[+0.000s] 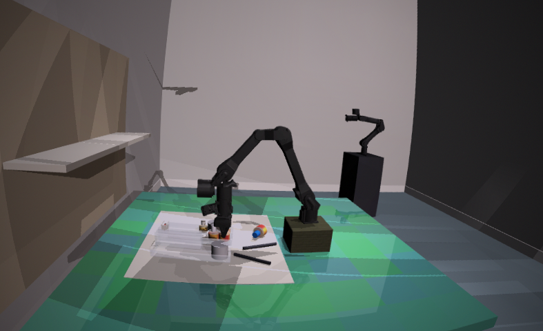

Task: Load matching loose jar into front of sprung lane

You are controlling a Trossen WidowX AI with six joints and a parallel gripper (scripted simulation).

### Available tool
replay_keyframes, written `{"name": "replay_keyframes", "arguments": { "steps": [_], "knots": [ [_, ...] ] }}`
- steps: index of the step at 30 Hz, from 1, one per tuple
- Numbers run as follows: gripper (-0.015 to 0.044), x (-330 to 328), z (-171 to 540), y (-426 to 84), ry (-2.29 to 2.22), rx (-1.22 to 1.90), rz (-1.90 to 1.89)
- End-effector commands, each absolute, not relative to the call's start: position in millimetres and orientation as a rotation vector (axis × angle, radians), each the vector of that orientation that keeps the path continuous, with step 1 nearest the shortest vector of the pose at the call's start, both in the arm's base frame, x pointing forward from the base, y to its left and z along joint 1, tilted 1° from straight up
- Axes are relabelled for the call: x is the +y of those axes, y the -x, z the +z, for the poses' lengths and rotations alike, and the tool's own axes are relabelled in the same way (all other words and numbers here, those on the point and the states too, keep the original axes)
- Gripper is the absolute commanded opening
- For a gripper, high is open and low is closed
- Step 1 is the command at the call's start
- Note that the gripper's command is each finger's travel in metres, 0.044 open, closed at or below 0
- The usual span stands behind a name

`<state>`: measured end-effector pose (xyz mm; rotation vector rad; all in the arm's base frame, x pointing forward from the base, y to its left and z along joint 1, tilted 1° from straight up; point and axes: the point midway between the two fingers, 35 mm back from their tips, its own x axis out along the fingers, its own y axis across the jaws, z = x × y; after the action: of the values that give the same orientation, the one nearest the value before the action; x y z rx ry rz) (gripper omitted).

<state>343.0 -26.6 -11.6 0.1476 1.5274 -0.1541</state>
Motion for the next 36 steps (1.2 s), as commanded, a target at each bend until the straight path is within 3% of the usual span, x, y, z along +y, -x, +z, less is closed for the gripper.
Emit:
{"name": "replay_keyframes", "arguments": {
  "steps": [1,36],
  "knots": [
    [0.0000,-26.5,-11.3,-344.6,-0.146,1.515,-0.153],
    [0.0000,-25.4,-12.1,-337.0,-0.146,1.516,-0.153]
  ]
}}
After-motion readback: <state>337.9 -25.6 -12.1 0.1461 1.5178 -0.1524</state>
